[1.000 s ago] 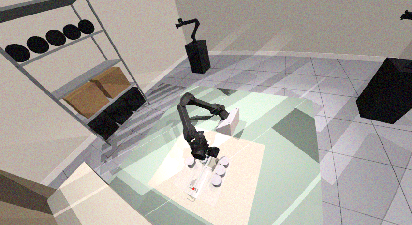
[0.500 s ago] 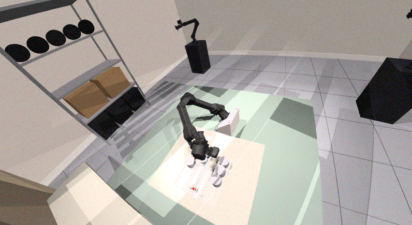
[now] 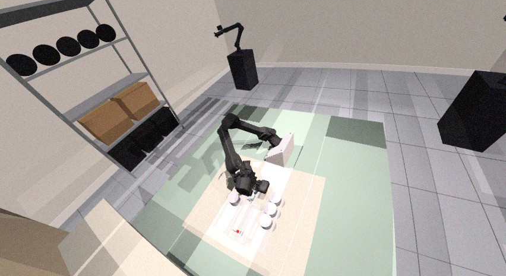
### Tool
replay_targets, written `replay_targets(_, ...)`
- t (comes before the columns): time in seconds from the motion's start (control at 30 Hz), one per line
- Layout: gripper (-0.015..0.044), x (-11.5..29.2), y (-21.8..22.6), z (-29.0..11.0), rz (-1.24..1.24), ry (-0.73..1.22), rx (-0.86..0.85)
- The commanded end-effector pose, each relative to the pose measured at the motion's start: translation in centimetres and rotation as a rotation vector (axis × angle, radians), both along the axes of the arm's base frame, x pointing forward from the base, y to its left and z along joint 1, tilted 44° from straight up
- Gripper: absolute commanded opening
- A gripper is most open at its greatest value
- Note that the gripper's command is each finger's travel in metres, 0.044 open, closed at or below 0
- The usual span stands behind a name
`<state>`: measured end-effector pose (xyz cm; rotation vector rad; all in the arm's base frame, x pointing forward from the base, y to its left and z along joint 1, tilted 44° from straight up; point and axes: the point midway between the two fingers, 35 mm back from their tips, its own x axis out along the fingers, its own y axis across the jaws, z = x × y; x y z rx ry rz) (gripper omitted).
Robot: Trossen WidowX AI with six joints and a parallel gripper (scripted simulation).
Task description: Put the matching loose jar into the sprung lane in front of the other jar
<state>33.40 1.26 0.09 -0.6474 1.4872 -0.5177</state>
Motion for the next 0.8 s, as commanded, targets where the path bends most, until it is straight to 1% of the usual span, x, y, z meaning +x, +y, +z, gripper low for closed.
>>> replay_targets(0.0,0.0,0.11,-0.22,0.16,0.001,-0.01,-0.009)
replay_targets(0.77,0.0,-0.27,-0.25,0.16,0.001,-0.01,-0.009)
